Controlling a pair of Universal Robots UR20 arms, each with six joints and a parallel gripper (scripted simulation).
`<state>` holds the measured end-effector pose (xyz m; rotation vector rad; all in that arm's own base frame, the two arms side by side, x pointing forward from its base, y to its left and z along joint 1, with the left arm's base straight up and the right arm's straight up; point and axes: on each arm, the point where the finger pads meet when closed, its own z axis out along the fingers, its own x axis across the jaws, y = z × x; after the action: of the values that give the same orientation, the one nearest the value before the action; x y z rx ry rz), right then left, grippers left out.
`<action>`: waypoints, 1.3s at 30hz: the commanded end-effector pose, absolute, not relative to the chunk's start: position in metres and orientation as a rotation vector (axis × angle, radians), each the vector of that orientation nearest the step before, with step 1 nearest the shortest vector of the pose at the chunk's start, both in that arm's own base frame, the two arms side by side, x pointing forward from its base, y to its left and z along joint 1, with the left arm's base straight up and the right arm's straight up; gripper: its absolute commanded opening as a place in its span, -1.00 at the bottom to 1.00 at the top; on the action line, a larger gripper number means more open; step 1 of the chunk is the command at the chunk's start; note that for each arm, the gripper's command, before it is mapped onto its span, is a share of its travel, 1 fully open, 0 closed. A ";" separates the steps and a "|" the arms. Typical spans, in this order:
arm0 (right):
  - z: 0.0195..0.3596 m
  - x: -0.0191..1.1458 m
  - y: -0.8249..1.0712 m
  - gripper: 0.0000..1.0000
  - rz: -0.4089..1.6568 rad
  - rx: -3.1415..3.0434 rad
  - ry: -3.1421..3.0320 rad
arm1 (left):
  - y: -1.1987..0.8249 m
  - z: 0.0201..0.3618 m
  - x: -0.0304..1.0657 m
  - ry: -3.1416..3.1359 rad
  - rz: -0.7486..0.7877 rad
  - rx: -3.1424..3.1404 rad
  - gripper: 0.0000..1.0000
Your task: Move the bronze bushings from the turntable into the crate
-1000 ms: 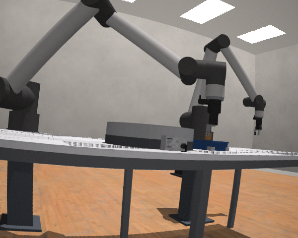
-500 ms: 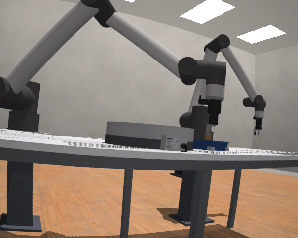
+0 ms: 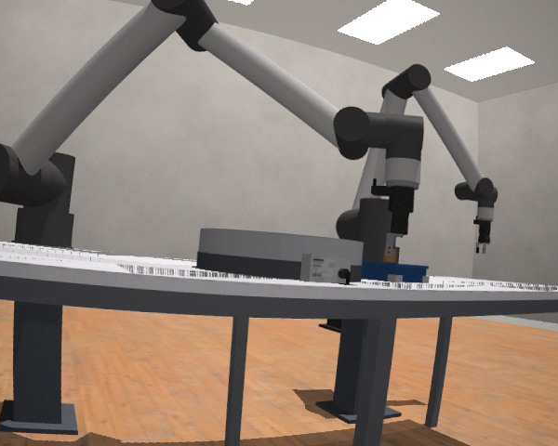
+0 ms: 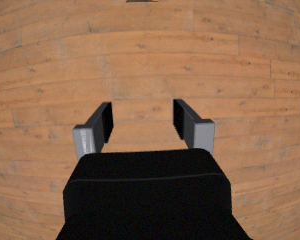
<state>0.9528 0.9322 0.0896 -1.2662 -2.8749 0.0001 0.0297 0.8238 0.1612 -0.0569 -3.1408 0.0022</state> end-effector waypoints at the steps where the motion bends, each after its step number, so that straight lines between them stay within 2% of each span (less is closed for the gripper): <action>1: 0.091 0.953 0.933 -1.00 -0.002 -1.266 -2.875 | 0.824 0.162 0.030 -3.141 0.000 -0.057 1.00; 39: 0.050 0.953 0.933 -1.00 -0.002 -1.266 -2.875 | 0.824 0.162 0.030 -3.141 0.000 -0.057 1.00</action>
<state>0.9528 0.9322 0.0505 -1.2662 -2.8749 0.0002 0.0297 0.8238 0.1612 -0.0569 -3.1408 0.0022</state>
